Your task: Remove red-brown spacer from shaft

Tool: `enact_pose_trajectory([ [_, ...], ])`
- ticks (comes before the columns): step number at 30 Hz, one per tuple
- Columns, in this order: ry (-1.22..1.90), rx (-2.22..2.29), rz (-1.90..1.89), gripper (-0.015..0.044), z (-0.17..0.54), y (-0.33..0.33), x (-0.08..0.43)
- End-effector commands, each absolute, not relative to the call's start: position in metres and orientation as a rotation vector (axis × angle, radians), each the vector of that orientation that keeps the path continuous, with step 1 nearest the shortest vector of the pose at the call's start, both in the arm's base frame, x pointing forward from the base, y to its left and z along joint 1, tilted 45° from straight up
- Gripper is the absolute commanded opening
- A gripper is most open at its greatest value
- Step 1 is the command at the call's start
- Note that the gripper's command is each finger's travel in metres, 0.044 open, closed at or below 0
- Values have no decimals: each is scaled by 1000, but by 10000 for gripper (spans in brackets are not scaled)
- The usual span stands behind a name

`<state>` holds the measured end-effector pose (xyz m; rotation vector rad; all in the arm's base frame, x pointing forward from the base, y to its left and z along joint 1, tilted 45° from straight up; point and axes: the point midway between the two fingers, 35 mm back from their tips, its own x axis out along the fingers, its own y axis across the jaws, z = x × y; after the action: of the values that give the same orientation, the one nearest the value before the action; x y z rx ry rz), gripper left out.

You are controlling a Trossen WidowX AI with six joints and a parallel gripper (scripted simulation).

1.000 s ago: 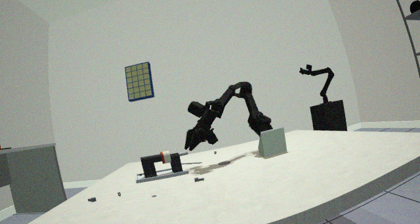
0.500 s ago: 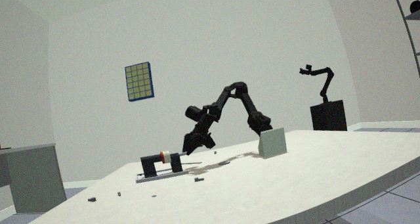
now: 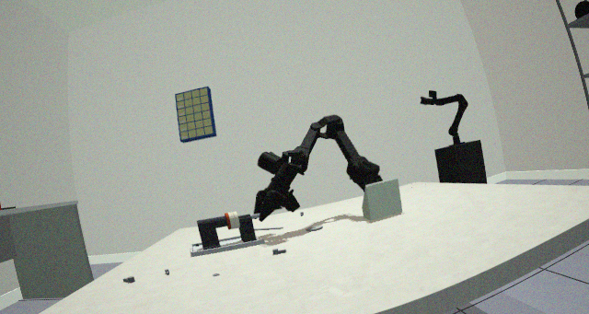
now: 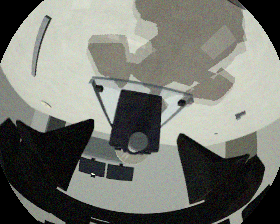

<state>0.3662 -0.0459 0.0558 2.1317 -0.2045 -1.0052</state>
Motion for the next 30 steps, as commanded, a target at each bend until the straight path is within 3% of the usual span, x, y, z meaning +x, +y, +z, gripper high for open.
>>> enact_pose_trajectory([
  [1,-197,2131,-999,440,56,-45,367],
  [30,-197,2131,-999,440,54,-47,370],
])
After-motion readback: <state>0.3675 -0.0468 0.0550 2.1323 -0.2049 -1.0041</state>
